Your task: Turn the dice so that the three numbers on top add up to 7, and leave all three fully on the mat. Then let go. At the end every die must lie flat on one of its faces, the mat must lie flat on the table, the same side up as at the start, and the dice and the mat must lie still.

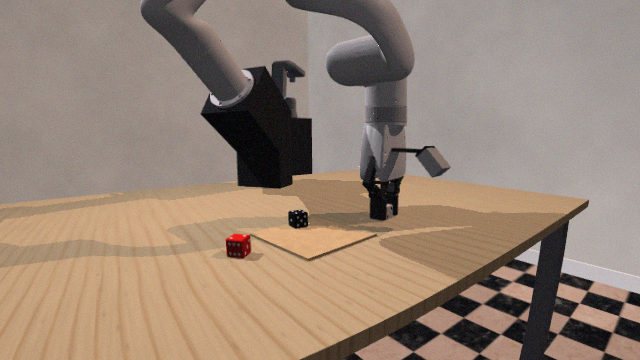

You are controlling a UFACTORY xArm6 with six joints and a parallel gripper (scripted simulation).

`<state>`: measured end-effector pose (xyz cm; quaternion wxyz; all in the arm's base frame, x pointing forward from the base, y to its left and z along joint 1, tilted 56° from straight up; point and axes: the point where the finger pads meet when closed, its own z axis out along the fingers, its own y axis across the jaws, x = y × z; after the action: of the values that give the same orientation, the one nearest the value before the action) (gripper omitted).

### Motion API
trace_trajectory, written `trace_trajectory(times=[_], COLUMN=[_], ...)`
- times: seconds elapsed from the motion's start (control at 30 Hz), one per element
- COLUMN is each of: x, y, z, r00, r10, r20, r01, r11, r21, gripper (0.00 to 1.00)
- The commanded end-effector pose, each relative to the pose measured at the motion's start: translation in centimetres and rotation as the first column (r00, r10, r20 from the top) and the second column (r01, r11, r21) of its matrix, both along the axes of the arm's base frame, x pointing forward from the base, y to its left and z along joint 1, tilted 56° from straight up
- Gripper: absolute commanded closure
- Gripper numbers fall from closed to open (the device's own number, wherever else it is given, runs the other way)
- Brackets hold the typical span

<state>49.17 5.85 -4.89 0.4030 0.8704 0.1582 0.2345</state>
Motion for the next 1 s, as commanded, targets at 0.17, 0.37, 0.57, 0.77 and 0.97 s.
trace_trajectory(times=[0.17, 0.37, 0.57, 0.77, 0.97], x=[0.03, 0.03, 0.03, 0.03, 0.03], y=[0.12, 0.12, 0.12, 0.12, 0.12], z=[0.05, 0.05, 0.05, 0.05, 0.05], r00=[1.000, 1.000, 1.000, 1.000, 1.000], r10=[0.002, 0.002, 0.002, 0.002, 0.002], r20=[0.001, 0.001, 0.001, 0.001, 0.001], r01=[-0.002, -0.002, -0.002, -0.002, -0.002], r11=[1.000, 1.000, 1.000, 1.000, 1.000], r21=[0.001, 0.001, 0.001, 0.001, 0.001], gripper=[0.58, 0.79, 0.79, 0.79, 0.79])
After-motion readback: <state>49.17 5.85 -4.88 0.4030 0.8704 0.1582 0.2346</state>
